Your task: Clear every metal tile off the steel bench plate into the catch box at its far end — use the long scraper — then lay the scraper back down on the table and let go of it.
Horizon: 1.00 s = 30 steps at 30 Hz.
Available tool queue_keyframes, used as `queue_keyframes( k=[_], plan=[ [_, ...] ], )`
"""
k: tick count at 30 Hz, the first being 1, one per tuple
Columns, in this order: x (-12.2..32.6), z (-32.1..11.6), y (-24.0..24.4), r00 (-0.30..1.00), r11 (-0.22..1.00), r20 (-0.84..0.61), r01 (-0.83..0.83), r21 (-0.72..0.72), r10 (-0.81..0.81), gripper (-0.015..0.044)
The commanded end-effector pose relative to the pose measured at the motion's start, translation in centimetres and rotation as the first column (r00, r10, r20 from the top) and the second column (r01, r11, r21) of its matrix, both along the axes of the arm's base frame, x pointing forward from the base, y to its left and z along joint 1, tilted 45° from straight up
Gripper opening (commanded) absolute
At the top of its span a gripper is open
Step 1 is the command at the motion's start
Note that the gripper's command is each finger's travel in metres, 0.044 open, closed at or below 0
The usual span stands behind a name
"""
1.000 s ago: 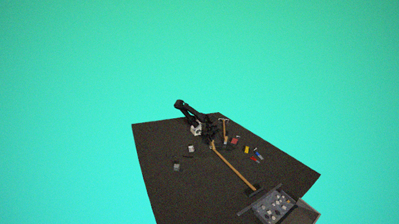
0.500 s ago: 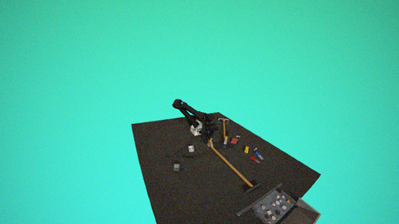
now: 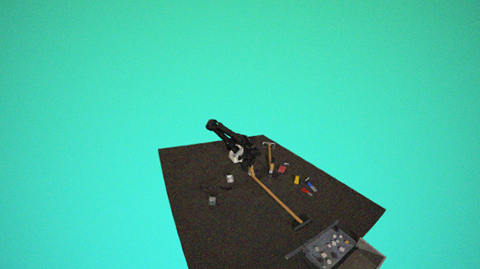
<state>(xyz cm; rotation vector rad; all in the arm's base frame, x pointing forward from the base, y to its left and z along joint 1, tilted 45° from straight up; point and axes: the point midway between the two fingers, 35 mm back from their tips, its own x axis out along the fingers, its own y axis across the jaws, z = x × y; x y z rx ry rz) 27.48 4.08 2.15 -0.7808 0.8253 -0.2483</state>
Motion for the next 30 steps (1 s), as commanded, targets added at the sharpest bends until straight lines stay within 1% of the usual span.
queue_keyframes(
  k=[1, 17, 30],
  plan=[
    [0.0, 0.6, -0.4, 1.000, 1.000, 0.005, -0.002, 0.003, 0.002, 0.0000],
    [0.1, 2.2, -1.9, 1.000, 1.000, -0.003, -0.008, 0.002, 0.008, 0.0000],
    [0.8, 2.3, -1.8, 1.000, 1.000, -0.003, -0.007, 0.002, 0.007, 0.0000]
  ],
)
